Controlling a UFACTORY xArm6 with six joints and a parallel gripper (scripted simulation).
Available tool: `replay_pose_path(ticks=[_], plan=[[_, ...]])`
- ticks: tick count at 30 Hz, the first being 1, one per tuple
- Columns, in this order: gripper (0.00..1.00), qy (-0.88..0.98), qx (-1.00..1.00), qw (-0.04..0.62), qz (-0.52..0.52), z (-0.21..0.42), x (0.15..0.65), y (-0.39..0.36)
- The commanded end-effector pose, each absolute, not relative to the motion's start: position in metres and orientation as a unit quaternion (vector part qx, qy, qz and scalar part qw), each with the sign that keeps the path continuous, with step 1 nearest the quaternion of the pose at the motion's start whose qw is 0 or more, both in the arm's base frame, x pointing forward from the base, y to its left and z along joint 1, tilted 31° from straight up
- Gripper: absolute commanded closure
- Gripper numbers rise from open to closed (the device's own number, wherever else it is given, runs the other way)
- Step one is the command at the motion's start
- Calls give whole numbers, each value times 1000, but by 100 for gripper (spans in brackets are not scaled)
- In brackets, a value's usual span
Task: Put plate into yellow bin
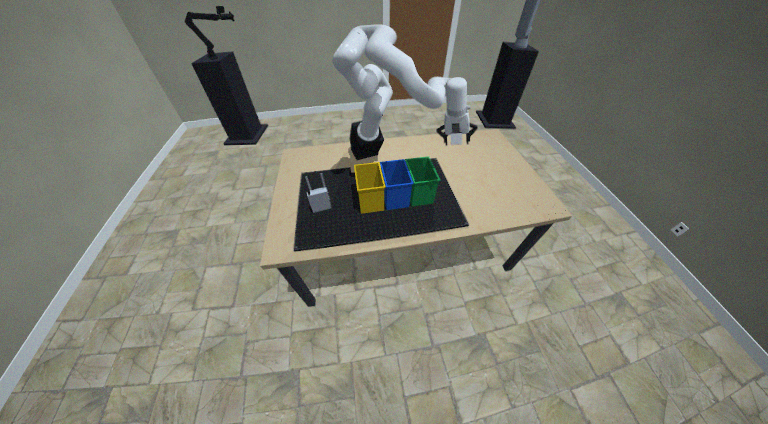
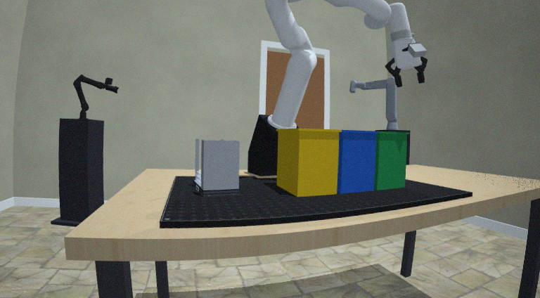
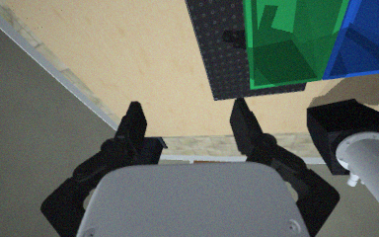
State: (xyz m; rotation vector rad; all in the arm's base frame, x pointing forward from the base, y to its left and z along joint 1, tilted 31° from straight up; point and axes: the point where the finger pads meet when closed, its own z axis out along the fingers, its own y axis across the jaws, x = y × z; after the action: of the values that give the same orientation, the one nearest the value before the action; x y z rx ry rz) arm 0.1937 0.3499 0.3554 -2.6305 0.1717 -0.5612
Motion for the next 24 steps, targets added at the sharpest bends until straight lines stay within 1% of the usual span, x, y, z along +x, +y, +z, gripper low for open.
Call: replay_pose_path(ticks=[1, 5, 6, 10, 11, 17, 18, 22, 24], plan=[[0, 53, -956, 201, -205, 352, 210, 341], [0, 52, -957, 199, -205, 346, 223, 334], [0, 45, -960, 185, -205, 345, 227, 331], [0, 45, -960, 184, -205, 340, 239, 323], [0, 37, -964, 169, -203, 338, 243, 320], [0, 37, -964, 169, -204, 333, 255, 311], [0, 30, -967, 155, -201, 332, 258, 308], [0, 30, -967, 155, -201, 327, 270, 298], [0, 23, -970, 143, -198, 324, 277, 292]])
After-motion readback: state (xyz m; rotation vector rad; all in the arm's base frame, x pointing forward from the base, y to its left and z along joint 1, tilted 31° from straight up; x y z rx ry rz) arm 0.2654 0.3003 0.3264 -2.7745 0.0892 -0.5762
